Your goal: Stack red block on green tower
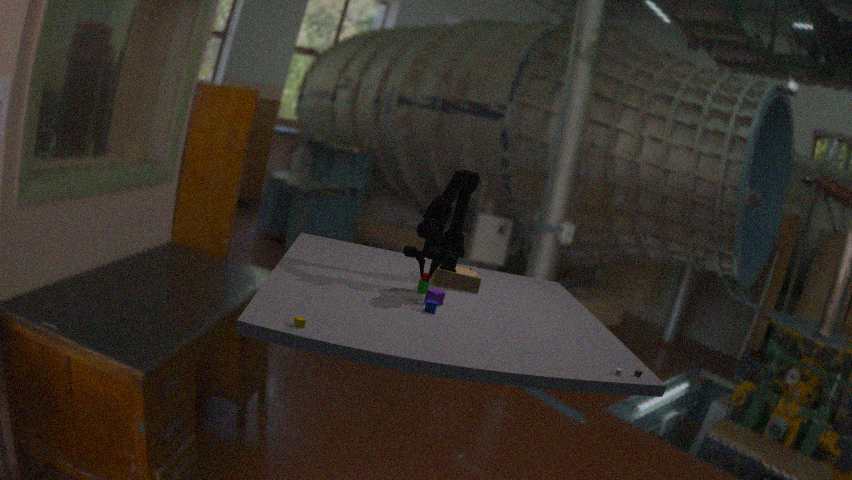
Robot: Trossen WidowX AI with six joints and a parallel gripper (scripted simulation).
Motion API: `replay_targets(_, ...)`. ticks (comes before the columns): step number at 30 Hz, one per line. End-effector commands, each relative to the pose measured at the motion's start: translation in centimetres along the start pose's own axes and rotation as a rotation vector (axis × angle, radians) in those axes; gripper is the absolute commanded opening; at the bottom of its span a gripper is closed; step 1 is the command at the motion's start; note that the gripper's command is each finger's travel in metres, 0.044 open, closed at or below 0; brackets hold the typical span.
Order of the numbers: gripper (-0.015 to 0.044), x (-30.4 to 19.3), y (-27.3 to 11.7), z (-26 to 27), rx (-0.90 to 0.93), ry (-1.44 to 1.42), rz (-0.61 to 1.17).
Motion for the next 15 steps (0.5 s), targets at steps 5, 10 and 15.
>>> replay_targets(5, 0.0000, -0.01, 0.03, -0.02, -0.002, -0.001, 0.001)
replay_targets(10, 0.0053, 0.00, -0.01, 0.00, 0.000, 0.000, 0.000)
replay_targets(15, 0.0184, 0.00, -0.01, 0.00, 0.000, 0.000, 0.000)
Point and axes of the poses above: the point midway between the two fingers, 35 mm back from their tips, its own y axis out along the fingers, its own z axis across the jaws, x = y × z, the point moved 8 cm from there along -y, back along the fingers, and after that the axes turned 15 degrees about -y, right-handed, at the moved point
